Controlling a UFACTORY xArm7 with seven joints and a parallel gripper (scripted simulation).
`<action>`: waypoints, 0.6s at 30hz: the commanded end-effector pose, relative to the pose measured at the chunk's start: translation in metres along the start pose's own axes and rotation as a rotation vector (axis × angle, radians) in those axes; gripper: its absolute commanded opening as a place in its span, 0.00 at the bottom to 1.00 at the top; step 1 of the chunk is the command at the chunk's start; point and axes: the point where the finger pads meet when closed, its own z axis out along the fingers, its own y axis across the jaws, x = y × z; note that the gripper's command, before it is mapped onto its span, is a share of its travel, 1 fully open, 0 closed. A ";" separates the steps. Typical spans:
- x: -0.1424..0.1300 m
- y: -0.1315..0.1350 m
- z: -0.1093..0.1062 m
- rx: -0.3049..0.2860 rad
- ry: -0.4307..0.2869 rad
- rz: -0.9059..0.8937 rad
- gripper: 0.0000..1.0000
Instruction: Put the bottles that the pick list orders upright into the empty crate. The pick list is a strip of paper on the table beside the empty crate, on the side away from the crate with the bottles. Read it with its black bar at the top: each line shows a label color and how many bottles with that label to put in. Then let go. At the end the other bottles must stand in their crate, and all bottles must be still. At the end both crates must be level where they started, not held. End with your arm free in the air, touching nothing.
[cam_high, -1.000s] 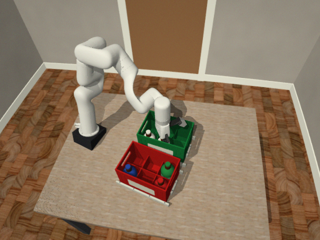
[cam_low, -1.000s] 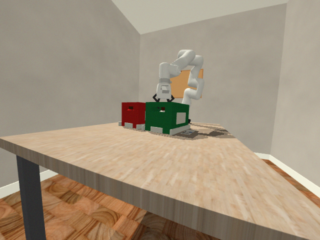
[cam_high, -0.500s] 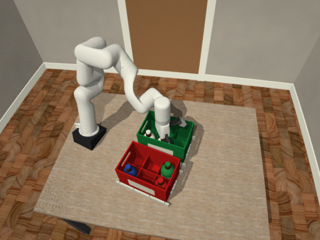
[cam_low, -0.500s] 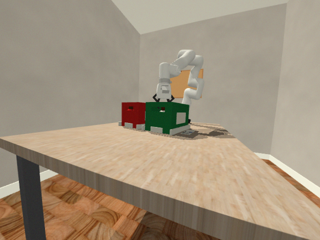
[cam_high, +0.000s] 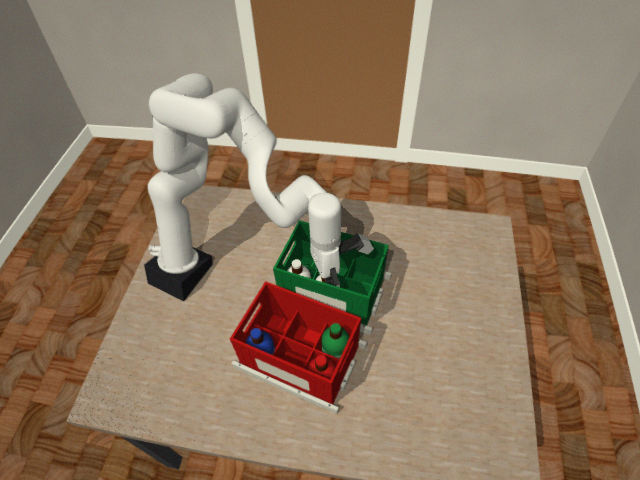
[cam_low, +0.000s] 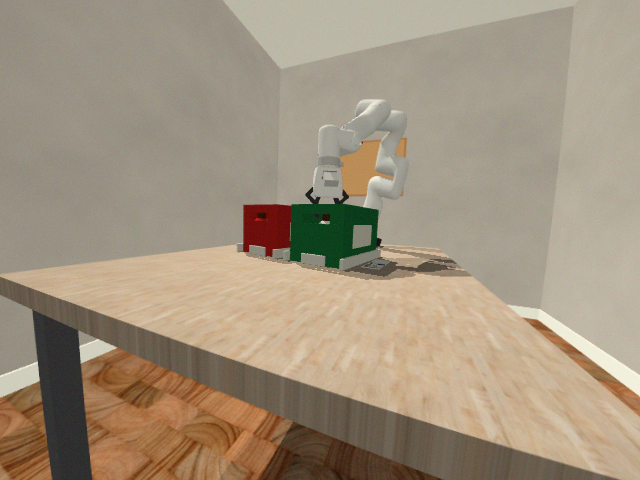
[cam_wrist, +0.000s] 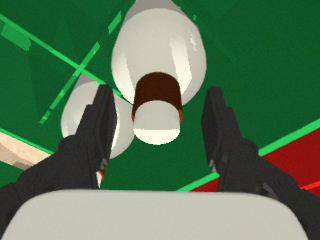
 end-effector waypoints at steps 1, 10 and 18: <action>0.001 0.001 -0.002 -0.004 0.003 0.000 0.65; 0.001 0.001 -0.012 -0.003 0.003 0.000 0.65; 0.001 0.001 -0.034 -0.004 0.003 0.000 0.65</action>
